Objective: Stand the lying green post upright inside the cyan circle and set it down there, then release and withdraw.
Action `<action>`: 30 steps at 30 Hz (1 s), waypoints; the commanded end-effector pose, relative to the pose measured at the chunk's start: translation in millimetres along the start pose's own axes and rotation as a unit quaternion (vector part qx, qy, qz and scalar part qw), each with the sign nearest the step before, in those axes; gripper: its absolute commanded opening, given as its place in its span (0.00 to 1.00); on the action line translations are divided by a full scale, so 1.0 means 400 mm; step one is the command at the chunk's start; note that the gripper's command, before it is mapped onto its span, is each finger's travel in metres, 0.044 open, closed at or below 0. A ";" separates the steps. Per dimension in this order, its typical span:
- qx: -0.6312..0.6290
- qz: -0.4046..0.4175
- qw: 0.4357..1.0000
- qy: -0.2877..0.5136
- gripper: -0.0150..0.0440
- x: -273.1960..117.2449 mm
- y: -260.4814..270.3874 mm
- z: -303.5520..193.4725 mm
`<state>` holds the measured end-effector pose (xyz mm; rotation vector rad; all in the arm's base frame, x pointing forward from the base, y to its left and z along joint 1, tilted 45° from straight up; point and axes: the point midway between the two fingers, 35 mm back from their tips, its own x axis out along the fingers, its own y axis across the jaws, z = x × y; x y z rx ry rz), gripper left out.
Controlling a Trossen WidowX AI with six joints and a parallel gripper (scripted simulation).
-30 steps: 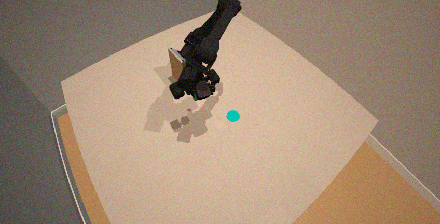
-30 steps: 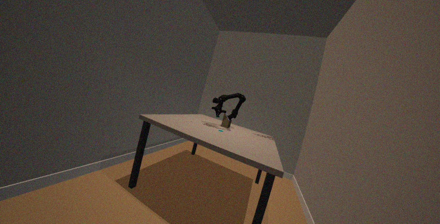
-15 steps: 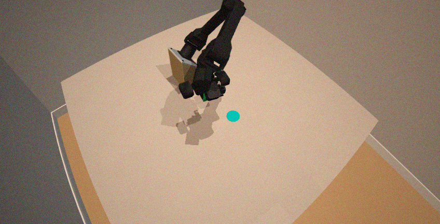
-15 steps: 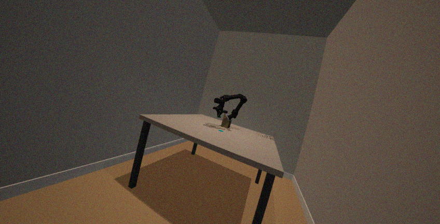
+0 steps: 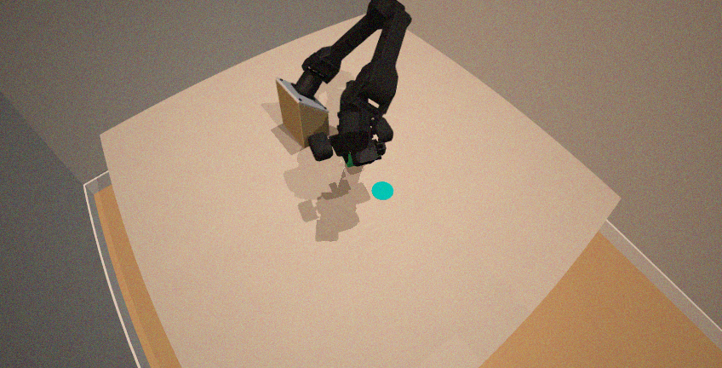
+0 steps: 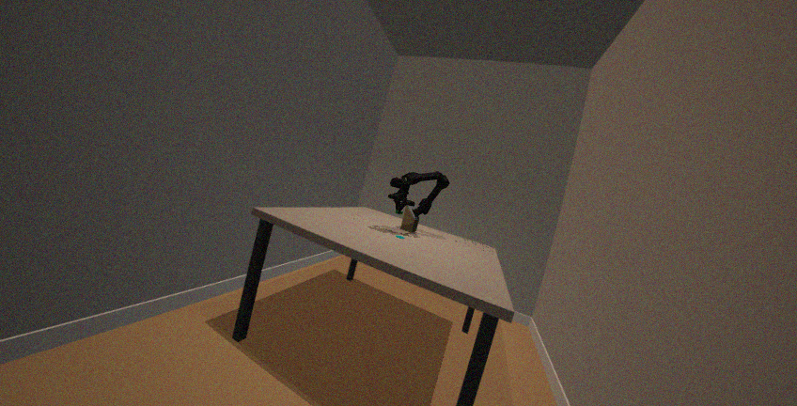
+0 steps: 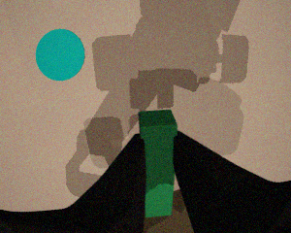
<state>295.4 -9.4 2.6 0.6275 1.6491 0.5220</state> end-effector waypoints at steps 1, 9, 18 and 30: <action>0.007 0.002 1.000 -0.004 0.29 -0.008 0.026 0.014; 0.024 0.007 1.000 -0.006 0.29 -0.014 0.073 0.033; 0.044 0.014 0.999 -0.007 0.29 -0.020 0.128 0.052; 0.070 0.024 0.997 -0.007 0.29 -0.027 0.202 0.070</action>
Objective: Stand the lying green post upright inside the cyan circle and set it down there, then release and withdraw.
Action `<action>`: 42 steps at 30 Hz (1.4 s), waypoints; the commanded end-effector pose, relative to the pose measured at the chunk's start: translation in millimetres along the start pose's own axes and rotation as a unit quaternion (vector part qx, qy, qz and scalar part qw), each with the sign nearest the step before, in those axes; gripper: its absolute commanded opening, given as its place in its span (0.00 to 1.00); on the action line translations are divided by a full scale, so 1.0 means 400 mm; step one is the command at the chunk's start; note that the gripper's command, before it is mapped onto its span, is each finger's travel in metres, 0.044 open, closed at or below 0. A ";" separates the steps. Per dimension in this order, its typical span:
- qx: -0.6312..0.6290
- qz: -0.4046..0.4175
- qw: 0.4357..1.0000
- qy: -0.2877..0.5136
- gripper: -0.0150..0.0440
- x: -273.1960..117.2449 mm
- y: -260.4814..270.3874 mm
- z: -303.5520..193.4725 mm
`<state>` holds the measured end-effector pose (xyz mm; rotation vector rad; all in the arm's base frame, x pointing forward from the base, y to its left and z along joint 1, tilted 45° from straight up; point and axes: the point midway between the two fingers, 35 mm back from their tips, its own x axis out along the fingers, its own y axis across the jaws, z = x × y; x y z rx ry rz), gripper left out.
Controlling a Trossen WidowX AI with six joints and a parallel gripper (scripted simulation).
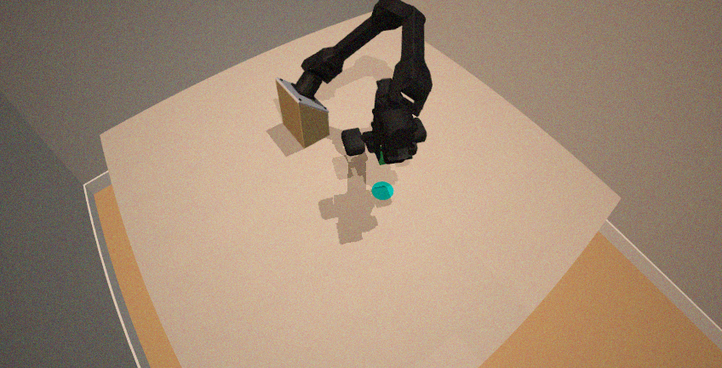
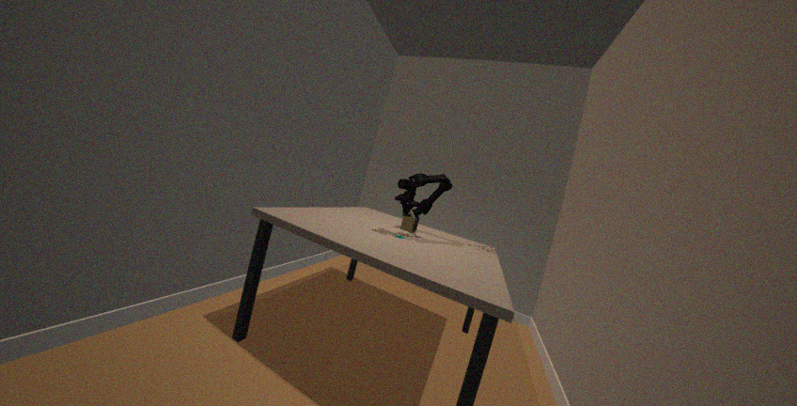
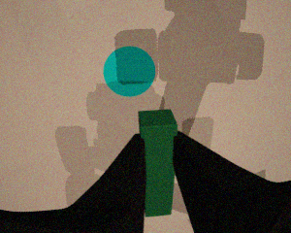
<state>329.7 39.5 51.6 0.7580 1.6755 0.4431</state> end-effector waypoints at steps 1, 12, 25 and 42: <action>0.006 0.005 1.000 -0.003 0.29 -0.006 0.026 0.004; 0.003 -0.012 1.000 -0.011 0.29 0.010 0.021 0.007; -0.007 -0.045 0.998 -0.032 0.29 0.040 0.002 0.014; -0.019 -0.085 0.994 -0.064 0.29 0.074 -0.020 0.026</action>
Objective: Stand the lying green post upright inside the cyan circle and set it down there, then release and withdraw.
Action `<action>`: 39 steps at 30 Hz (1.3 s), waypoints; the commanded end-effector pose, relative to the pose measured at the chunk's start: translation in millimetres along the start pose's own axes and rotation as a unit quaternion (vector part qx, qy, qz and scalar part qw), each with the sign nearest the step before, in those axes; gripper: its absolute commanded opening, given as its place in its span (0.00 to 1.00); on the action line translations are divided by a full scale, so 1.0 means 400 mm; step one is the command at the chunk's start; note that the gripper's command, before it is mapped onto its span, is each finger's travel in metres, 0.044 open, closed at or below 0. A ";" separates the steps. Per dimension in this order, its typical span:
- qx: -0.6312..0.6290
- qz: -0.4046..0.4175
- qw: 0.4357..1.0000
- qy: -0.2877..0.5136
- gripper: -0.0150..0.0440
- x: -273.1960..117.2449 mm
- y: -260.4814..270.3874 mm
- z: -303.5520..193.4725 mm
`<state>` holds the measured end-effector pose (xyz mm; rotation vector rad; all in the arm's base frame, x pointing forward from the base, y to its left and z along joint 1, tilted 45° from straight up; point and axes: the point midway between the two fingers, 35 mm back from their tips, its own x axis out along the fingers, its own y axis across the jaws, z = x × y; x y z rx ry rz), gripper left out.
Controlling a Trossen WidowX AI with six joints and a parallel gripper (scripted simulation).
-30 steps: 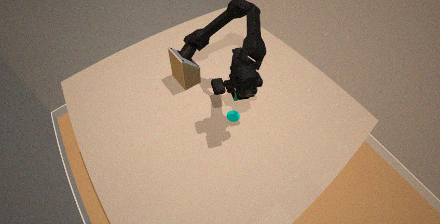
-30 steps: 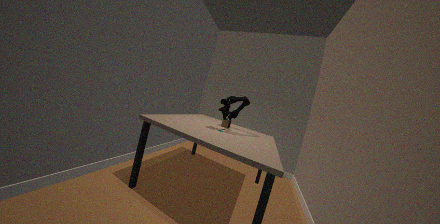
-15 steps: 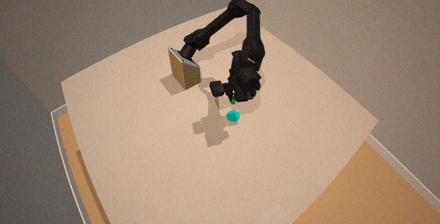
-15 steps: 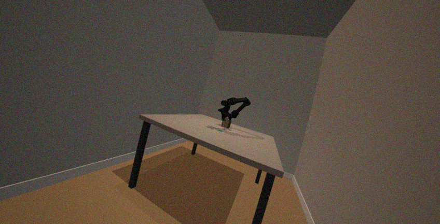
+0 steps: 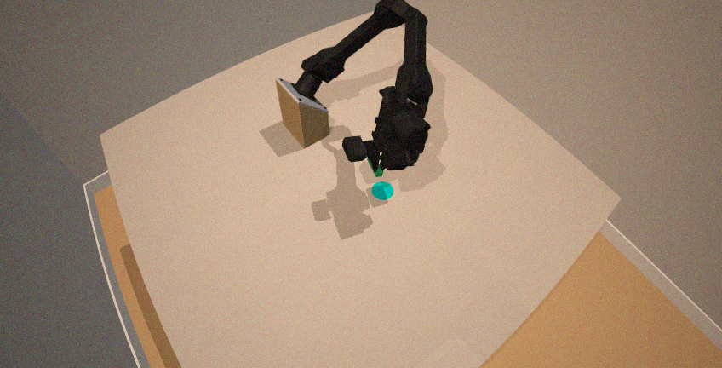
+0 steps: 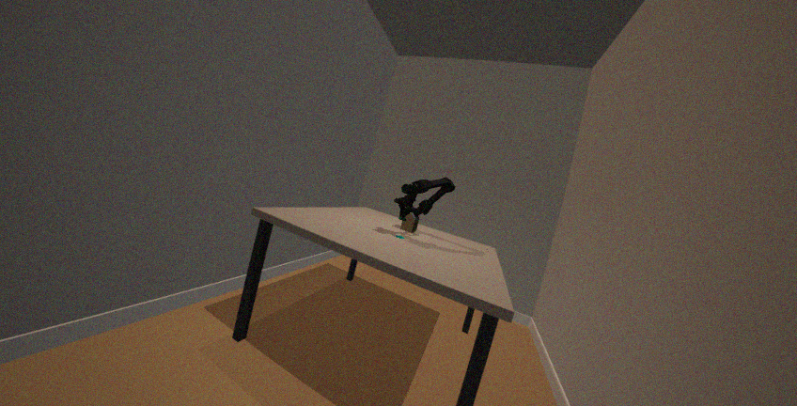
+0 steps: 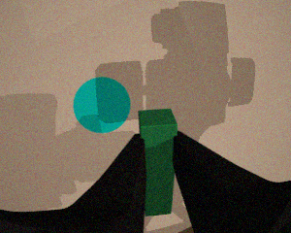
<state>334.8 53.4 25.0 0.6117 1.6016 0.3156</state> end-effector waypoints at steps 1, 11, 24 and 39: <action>-0.001 -0.010 1.000 -0.009 0.29 0.007 -0.004 0.001; -0.007 -0.032 0.999 -0.031 0.29 0.026 -0.012 0.005; -0.013 -0.057 0.996 -0.062 0.29 0.048 -0.021 0.012; -0.018 -0.081 0.991 -0.101 0.29 0.069 -0.028 0.020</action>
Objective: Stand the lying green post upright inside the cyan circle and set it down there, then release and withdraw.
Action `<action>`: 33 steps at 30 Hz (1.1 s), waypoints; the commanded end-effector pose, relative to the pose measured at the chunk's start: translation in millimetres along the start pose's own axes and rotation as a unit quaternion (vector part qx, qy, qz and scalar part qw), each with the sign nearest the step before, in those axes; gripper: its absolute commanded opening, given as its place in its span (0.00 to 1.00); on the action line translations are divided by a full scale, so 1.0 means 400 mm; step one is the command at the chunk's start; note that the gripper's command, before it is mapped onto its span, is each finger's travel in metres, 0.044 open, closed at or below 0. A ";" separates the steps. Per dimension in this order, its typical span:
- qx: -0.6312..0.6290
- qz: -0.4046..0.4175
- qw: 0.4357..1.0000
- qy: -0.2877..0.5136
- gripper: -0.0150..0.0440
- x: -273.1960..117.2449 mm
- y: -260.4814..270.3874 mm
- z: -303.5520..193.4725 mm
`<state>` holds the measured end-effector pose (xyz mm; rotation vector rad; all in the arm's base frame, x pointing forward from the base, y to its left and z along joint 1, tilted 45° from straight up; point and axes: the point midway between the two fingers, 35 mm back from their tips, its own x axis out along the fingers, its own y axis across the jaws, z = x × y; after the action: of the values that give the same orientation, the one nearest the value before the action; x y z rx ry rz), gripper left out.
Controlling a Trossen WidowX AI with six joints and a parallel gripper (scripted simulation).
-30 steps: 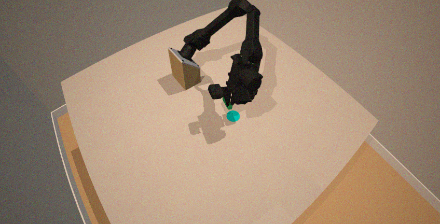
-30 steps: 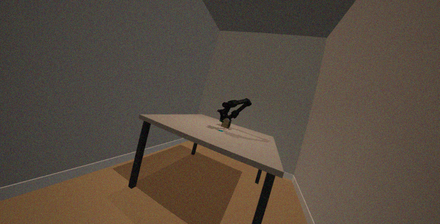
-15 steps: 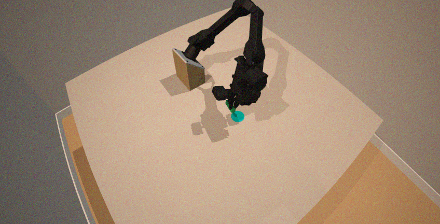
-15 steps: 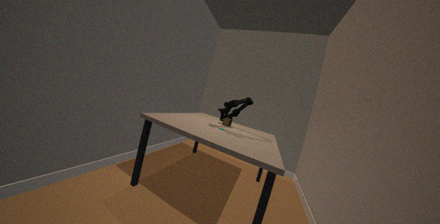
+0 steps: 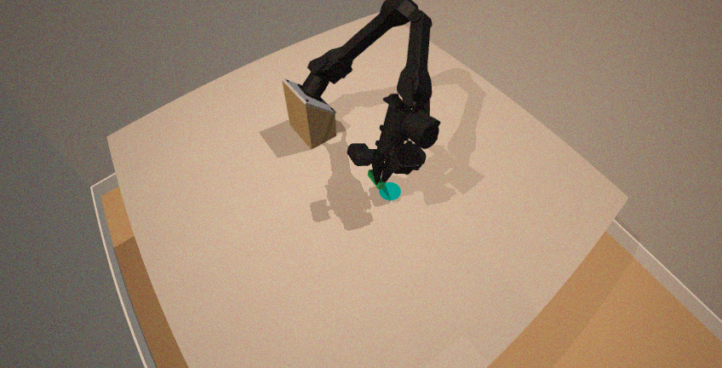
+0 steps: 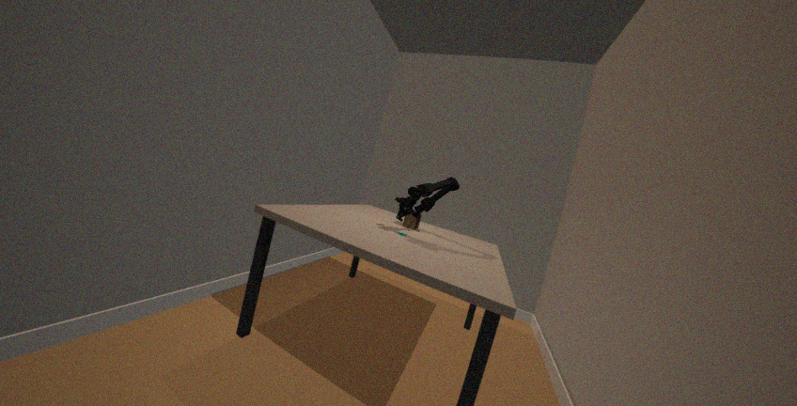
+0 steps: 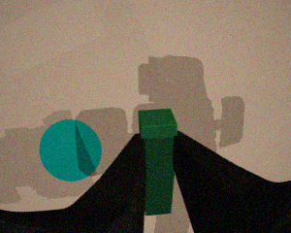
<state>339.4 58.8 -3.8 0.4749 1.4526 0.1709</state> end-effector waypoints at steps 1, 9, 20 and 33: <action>0.000 -0.008 1.000 -0.012 0.29 0.004 -0.002 0.001; -0.001 -0.019 0.999 -0.034 0.29 0.013 -0.003 0.003; -0.001 -0.033 0.997 -0.066 0.29 0.024 -0.003 0.006; 0.000 -0.046 0.993 -0.106 0.29 0.032 -0.002 0.009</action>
<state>344.4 62.8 -15.7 0.4150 1.2822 0.0601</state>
